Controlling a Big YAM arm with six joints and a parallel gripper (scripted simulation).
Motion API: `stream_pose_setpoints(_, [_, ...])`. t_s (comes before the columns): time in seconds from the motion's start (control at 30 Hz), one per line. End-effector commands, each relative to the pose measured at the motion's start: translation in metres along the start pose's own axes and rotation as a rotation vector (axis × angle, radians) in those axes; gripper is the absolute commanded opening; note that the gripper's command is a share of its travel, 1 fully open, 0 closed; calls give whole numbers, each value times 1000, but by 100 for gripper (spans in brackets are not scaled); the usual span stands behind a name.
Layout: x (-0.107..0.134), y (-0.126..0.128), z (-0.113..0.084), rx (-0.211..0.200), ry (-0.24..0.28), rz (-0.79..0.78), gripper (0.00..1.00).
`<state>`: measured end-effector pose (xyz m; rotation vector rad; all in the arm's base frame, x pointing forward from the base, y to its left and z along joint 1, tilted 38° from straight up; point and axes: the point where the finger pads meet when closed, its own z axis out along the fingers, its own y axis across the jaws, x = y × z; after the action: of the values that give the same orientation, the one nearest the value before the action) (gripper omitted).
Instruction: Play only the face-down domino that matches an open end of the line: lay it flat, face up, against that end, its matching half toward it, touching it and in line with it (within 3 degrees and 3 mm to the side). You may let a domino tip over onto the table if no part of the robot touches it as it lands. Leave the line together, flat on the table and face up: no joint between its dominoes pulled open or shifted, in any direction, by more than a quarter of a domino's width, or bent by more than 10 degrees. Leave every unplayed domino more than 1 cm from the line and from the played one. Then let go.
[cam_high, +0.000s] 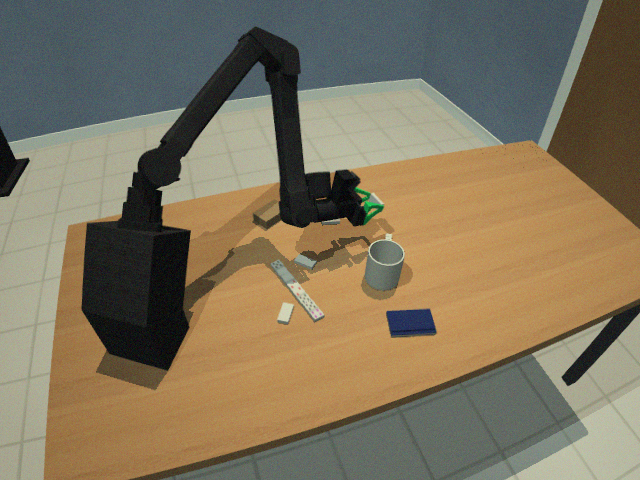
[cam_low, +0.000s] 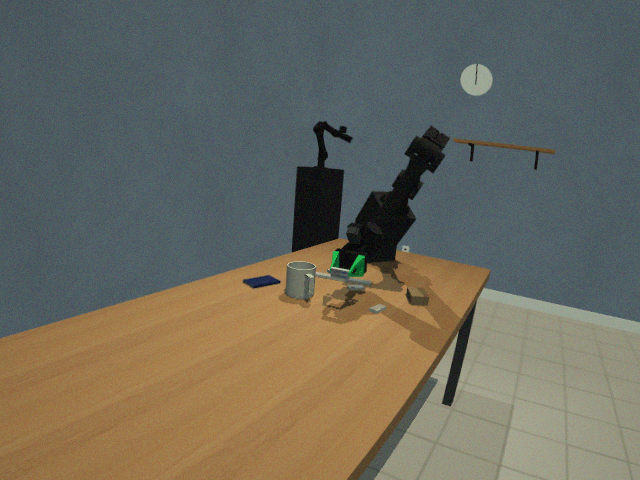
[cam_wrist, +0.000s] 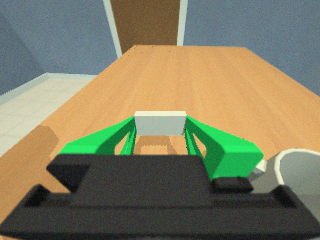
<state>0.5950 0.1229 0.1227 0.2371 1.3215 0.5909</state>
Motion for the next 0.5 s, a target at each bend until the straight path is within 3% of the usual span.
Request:
stream_pose_setpoints(0.0, [-11,2,6,-7,-28,5,53])
stream_pose_setpoints(0.37, [-15,3,10,-11,-43,9,53])
stream_pose_setpoints(0.47, [-9,3,8,-8,-22,2,53])
